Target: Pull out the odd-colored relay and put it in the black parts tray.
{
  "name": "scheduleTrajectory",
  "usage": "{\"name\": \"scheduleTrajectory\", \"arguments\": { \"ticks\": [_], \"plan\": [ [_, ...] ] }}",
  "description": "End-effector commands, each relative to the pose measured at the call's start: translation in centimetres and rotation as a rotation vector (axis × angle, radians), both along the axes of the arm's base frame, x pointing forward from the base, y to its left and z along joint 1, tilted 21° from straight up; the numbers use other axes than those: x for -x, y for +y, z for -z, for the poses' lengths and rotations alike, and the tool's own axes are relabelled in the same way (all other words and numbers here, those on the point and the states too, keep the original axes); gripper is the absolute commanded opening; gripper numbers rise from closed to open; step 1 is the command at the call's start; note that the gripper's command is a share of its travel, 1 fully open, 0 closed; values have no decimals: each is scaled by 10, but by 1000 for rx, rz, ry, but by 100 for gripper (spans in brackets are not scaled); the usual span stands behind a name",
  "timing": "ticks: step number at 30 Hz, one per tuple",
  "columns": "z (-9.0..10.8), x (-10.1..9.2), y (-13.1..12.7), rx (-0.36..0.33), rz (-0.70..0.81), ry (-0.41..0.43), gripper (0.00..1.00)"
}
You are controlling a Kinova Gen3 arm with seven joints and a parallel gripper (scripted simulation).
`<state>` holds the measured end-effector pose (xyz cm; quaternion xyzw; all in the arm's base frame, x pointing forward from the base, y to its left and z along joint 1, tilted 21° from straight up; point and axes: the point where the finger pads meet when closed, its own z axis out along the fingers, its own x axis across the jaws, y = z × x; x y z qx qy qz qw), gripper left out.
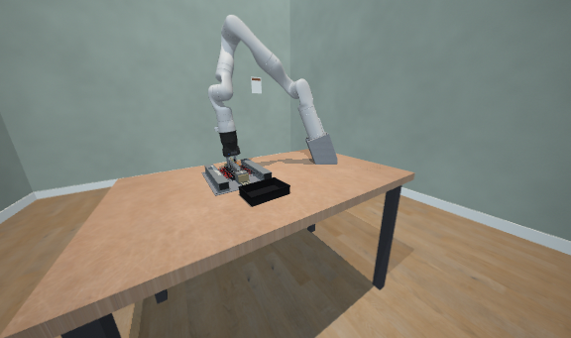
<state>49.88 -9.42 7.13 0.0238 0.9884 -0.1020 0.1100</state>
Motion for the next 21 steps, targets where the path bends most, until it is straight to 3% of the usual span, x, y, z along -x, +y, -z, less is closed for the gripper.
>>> {"name": "scheduleTrajectory", "arguments": {
  "ticks": [1, 21],
  "plan": [
    [0, -2, -2, -1, 4, 7, 0],
    [-3, -1, -1, 0, 0, -10, 0]
  ]
}}
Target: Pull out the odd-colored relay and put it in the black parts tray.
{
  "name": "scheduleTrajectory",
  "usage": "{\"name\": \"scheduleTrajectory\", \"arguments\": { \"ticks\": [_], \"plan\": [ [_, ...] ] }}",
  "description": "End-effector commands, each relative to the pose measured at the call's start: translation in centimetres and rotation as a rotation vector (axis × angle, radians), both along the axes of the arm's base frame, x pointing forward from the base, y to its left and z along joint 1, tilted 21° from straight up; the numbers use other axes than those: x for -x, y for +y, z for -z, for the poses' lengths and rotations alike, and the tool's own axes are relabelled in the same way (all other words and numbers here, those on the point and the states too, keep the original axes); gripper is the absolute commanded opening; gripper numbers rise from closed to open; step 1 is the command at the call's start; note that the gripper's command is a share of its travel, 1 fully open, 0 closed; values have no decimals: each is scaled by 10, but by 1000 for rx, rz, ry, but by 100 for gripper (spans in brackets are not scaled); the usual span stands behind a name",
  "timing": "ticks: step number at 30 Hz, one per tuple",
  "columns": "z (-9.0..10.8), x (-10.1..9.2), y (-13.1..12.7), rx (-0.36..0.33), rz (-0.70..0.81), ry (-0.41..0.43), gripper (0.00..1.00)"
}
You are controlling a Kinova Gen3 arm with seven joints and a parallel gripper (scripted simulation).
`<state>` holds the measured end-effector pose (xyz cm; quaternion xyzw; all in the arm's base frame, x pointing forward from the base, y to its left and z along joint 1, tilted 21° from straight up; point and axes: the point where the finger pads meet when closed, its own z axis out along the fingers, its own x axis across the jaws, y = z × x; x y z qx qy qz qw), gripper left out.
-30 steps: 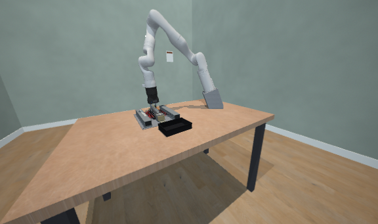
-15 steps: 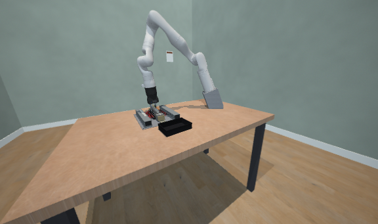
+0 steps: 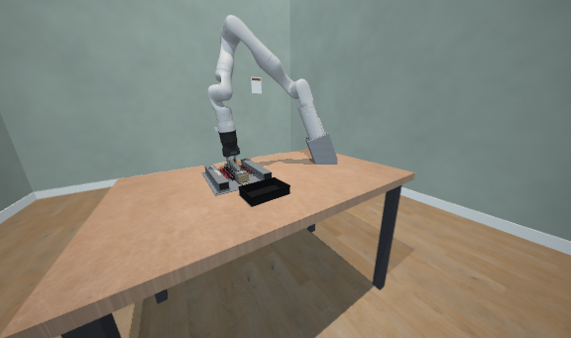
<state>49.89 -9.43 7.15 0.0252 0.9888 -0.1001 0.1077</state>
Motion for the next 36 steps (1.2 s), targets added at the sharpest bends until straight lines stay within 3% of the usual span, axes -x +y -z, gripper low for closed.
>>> {"name": "scheduleTrajectory", "arguments": {
  "ticks": [1, 36],
  "plan": [
    [-3, -1, -1, 4, -3, -16, 0],
    [-3, 1, -1, 9, -13, -65, 0]
  ]
}}
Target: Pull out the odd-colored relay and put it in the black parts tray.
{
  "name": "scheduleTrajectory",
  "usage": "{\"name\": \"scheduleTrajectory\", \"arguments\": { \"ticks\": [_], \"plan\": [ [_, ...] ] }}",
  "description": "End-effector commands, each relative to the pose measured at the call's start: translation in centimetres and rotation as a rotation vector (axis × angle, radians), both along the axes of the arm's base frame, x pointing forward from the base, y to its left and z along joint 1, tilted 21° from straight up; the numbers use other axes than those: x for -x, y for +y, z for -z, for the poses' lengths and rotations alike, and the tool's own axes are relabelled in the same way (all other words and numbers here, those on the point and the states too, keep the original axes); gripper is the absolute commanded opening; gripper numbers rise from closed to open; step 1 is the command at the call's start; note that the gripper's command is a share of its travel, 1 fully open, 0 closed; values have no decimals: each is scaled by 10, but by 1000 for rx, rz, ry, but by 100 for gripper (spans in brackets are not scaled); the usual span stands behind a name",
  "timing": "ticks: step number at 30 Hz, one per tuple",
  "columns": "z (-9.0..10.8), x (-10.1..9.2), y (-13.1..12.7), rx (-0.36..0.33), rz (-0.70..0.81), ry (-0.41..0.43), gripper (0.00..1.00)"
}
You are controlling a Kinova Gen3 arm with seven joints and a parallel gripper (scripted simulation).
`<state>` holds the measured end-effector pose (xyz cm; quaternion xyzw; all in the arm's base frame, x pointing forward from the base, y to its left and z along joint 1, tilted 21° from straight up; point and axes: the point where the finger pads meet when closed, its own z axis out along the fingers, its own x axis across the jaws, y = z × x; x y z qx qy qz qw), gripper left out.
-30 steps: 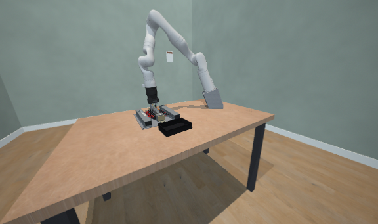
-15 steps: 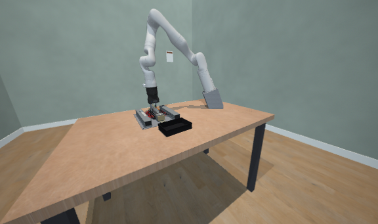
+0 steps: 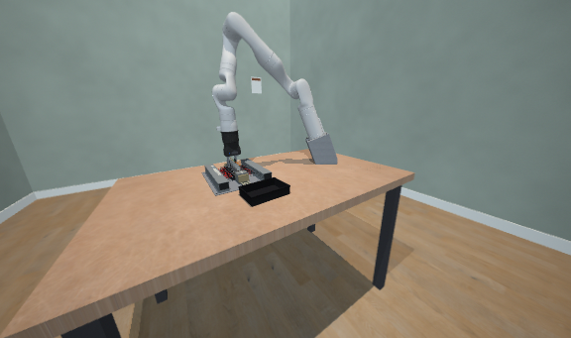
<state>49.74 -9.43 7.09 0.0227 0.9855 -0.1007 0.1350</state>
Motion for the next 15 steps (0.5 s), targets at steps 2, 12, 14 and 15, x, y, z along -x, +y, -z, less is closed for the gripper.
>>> {"name": "scheduleTrajectory", "arguments": {
  "ticks": [2, 12, 14, 15],
  "plan": [
    [-3, -1, -1, 5, -3, -12, 0],
    [-3, 0, -1, 7, -6, -26, 0],
    [-3, 0, -1, 7, -7, -32, 0],
    [-3, 0, -1, 7, -7, -34, 0]
  ]
}}
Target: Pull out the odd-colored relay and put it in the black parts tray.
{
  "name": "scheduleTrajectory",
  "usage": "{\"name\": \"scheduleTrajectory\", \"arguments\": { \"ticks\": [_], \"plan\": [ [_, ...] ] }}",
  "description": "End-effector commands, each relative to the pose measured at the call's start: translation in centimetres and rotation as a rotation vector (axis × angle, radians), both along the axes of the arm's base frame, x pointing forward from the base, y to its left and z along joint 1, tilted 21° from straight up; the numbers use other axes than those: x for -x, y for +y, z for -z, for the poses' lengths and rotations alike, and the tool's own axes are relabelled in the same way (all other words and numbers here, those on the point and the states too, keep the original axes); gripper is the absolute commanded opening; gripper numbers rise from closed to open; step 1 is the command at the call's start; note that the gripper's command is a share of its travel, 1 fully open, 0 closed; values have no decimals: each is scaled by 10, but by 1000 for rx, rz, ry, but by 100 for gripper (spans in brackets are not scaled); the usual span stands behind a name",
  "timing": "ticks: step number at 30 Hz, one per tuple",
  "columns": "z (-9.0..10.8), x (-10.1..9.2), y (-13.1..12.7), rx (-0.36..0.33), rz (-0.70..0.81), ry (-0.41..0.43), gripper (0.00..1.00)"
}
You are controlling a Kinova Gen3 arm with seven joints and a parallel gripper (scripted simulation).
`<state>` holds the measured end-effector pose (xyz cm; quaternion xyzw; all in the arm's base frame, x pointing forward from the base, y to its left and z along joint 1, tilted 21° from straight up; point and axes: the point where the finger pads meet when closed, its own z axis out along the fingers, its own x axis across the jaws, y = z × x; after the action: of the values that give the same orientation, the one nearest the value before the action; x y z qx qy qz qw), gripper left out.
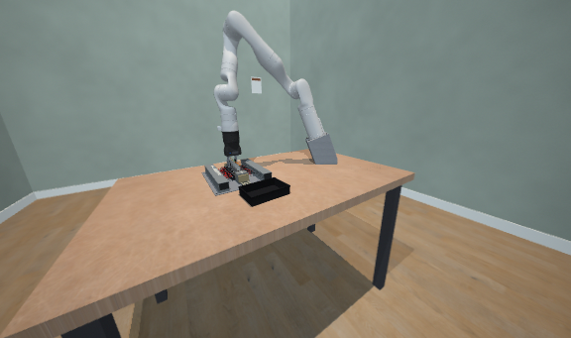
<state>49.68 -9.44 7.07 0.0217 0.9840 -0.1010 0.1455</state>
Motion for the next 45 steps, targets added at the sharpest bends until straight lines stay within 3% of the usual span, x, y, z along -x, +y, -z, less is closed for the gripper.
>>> {"name": "scheduleTrajectory", "arguments": {
  "ticks": [1, 45],
  "plan": [
    [-3, -1, -1, 5, -4, -15, 0],
    [-3, 1, -1, 10, -15, -73, 0]
  ]
}}
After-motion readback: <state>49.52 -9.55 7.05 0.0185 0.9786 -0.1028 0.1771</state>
